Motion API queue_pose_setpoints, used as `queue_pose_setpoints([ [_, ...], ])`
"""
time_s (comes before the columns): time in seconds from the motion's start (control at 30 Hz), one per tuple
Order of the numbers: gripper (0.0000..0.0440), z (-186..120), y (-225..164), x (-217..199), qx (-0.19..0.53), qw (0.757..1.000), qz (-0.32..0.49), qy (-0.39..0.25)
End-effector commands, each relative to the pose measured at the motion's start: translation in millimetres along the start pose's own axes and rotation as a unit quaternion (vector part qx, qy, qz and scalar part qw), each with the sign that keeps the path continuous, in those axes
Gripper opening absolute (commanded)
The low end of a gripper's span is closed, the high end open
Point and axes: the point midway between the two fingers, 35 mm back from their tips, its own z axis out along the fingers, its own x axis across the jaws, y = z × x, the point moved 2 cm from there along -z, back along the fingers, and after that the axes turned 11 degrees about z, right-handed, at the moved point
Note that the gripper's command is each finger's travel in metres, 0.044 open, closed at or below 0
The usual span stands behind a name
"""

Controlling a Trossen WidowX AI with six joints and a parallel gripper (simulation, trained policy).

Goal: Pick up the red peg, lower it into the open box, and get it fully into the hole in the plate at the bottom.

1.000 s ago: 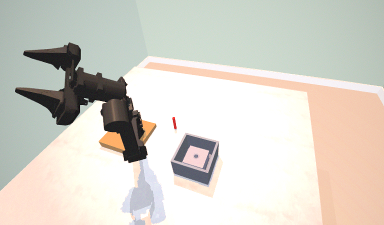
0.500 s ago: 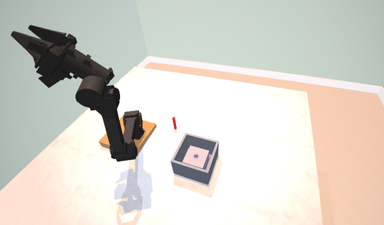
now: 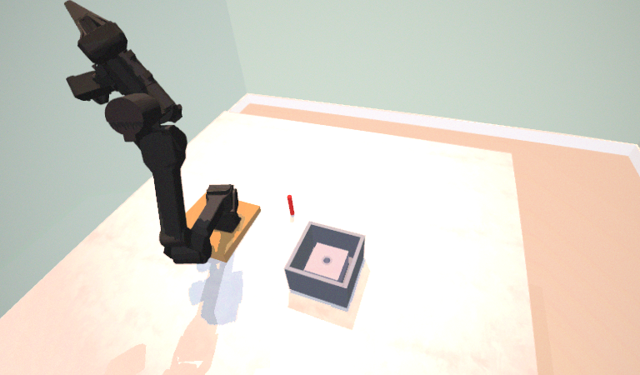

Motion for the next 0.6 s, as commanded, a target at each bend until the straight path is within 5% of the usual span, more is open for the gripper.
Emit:
queue_pose_setpoints([
  [0.0,0.044,7.6,-26.4,22.4,0.057,0.997,0.049,0.019],
  [0.57,0.044,-3.2,-128.4,101.3,0.297,0.932,0.204,0.037],
])
